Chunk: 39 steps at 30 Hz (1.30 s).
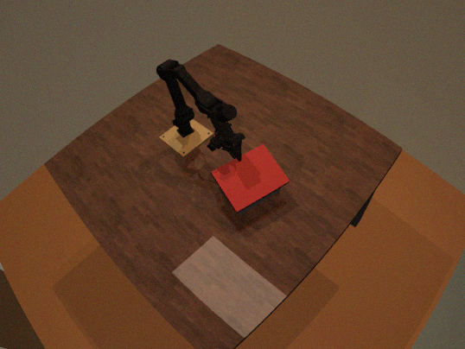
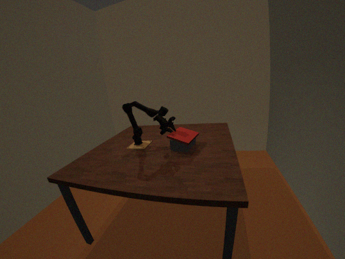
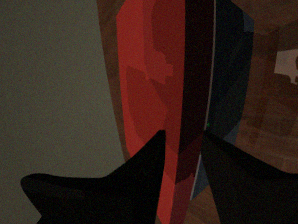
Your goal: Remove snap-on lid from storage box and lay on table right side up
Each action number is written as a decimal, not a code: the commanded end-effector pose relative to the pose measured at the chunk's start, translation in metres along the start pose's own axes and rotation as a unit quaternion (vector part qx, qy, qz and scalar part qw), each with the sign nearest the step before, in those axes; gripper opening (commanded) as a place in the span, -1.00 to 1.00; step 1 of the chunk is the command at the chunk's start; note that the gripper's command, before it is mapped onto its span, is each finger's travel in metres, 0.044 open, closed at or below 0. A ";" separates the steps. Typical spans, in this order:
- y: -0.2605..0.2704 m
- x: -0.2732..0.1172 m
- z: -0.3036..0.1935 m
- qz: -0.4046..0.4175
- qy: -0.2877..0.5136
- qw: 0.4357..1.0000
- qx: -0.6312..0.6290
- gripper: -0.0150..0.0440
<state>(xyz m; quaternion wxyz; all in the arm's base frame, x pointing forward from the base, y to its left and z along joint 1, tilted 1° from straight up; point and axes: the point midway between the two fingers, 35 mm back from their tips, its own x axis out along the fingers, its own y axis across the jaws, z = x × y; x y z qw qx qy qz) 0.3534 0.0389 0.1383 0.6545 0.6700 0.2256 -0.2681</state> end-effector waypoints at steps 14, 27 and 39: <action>0.029 -0.011 0.000 0.009 0.002 1.000 -0.001 -0.49; 0.049 -0.014 0.000 0.009 0.002 1.000 -0.001 -0.49; 0.068 -0.017 0.000 0.010 0.002 1.000 -0.001 -0.49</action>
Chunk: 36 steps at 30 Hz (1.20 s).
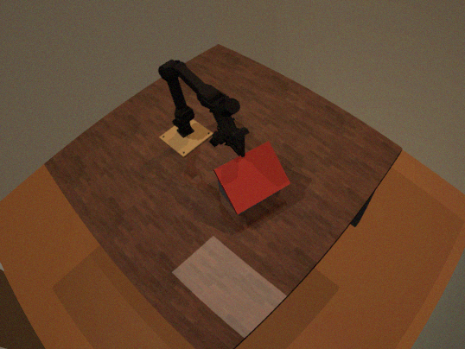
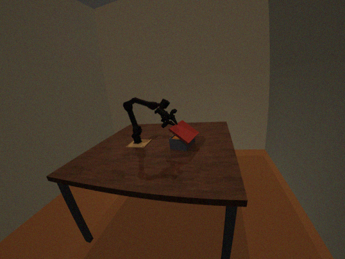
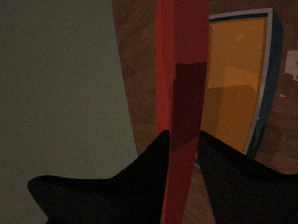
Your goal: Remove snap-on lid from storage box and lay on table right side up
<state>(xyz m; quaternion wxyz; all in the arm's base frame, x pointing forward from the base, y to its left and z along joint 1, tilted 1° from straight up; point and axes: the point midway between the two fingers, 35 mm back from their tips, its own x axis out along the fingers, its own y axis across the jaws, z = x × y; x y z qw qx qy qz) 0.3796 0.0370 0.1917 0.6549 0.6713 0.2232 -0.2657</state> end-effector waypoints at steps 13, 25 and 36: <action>0.023 -0.013 -0.001 0.006 0.002 1.000 -0.002 -0.49; 0.035 -0.023 -0.001 0.006 0.002 1.000 -0.002 -0.49; 0.046 -0.032 -0.001 0.006 0.002 1.000 -0.002 -0.49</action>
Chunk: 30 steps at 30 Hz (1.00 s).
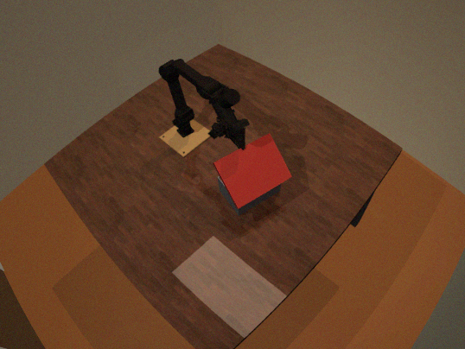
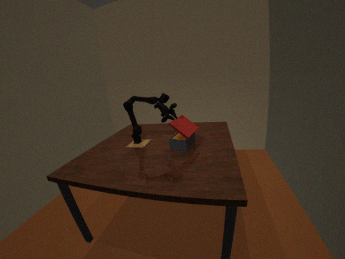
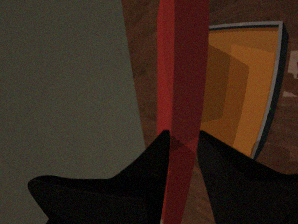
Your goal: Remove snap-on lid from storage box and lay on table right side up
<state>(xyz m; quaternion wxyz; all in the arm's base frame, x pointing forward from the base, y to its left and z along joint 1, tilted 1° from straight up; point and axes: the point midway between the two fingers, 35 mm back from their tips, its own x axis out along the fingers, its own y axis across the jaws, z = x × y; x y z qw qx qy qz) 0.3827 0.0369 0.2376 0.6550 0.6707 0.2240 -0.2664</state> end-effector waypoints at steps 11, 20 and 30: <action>0.020 -0.014 -0.001 0.007 0.002 1.000 -0.001 -0.49; 0.015 -0.013 0.005 0.007 0.002 1.000 -0.001 -0.49; 0.013 -0.013 0.026 0.007 0.001 1.000 -0.002 -0.49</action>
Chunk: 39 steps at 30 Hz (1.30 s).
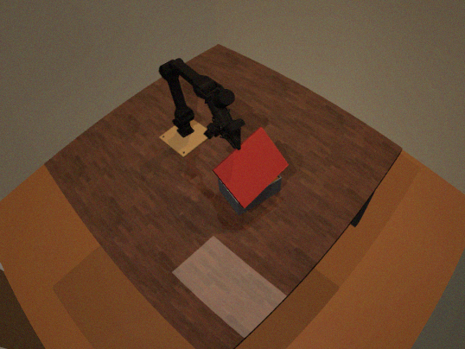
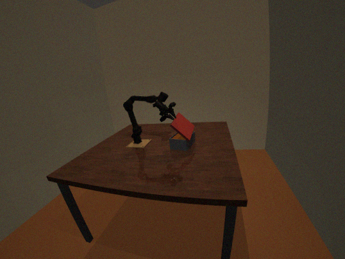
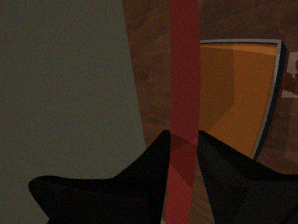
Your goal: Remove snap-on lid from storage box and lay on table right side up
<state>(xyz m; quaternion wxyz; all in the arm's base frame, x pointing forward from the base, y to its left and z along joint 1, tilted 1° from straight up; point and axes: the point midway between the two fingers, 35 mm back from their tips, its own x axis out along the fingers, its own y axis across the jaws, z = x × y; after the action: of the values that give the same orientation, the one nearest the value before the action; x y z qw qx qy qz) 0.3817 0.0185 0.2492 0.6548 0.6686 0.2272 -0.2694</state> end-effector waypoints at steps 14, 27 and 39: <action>0.003 -0.007 0.035 0.012 0.001 1.000 -0.002 -0.49; 0.002 -0.008 0.061 0.012 0.000 1.000 -0.003 -0.49; 0.001 -0.009 0.085 0.012 -0.001 1.000 -0.003 -0.49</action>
<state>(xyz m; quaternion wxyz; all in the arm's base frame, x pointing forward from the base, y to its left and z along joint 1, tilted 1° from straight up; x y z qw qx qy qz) 0.3709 -0.0589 0.2521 0.6569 0.6690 0.2231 -0.2669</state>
